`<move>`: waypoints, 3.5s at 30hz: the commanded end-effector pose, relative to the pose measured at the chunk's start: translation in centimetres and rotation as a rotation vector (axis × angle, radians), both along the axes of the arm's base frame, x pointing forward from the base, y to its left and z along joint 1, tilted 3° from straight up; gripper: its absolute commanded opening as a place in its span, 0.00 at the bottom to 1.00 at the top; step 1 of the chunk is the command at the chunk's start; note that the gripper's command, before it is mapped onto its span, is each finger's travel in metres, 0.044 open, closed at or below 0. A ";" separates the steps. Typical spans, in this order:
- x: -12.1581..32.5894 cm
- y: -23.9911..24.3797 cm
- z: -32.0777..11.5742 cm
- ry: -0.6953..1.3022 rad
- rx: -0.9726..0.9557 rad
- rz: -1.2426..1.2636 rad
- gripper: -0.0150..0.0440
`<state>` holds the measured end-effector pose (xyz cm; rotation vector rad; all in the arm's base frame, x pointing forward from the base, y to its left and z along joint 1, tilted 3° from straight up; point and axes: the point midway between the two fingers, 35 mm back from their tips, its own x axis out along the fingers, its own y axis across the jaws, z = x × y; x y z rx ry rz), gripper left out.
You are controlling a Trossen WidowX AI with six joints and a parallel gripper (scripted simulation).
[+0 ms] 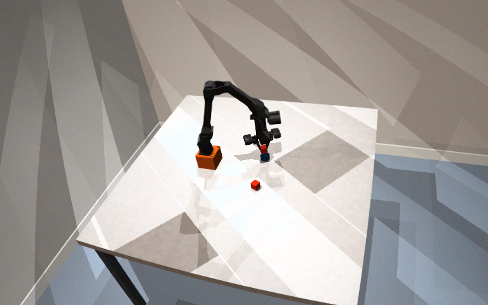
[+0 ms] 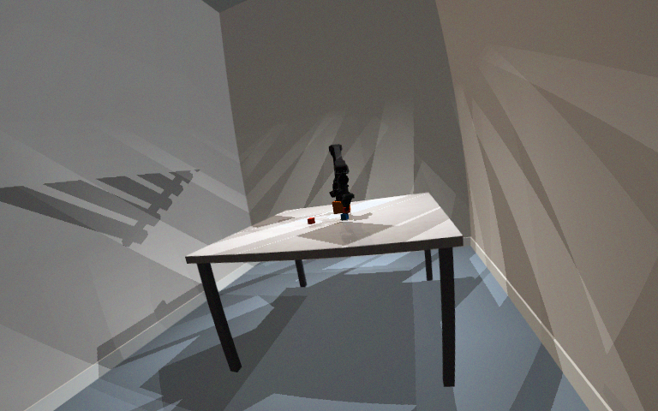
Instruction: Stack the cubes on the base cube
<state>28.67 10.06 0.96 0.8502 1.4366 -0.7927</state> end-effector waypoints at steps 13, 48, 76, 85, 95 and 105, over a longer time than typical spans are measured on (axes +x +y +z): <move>0.0 0.0 1.1 0.000 0.000 0.000 0.60; 2.9 -8.2 4.1 -0.037 -0.008 0.803 0.70; 2.7 -20.9 5.9 -0.068 -0.009 1.967 0.70; 2.0 -23.1 6.3 -0.076 -0.002 2.202 0.70; 2.1 -23.0 0.7 -0.076 -0.002 2.202 0.70; 2.0 -22.9 -1.4 -0.076 -0.001 2.202 0.70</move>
